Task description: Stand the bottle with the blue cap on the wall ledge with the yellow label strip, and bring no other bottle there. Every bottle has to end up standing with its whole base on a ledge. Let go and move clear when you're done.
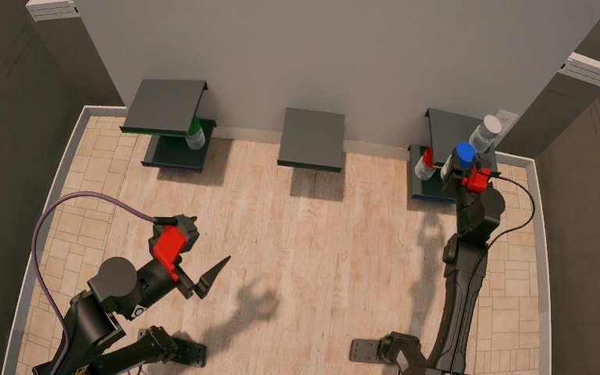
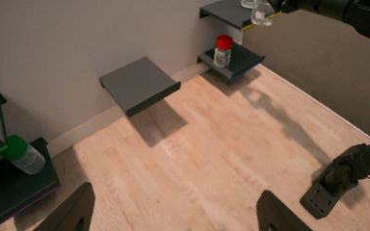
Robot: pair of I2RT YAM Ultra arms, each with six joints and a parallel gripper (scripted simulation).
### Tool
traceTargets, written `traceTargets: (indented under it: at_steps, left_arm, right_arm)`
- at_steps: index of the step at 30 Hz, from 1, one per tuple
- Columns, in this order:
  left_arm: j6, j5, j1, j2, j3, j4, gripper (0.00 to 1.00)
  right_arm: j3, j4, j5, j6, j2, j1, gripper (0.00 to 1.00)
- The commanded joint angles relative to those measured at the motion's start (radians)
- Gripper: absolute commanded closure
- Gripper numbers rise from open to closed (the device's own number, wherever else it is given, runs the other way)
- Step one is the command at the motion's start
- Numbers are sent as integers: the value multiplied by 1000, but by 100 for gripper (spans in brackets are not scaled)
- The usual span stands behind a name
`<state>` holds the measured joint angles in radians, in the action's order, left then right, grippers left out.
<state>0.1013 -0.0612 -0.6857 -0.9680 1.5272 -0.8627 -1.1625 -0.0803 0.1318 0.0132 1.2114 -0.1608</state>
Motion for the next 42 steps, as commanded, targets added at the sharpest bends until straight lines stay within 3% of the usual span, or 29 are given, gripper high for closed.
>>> traceTargets:
  at_steps: [1,7,17,42]
  left_arm:
    - [-2,-7,-8,7,34,-24,11]
    - [-2,-7,-8,7,34,-24,11]
    - [-2,-7,-8,7,34,-24,11]
    - [-2,-7,-8,7,34,-24,11]
  right_arm:
    - [-33,63,-9,-3,-47,11,50]
    - [-148,-72,-15,-4,-34,17,50]
    - [-163,-25,-22,-4,-15,20,50]
    - [-236,129,-46,-2,168,46,50]
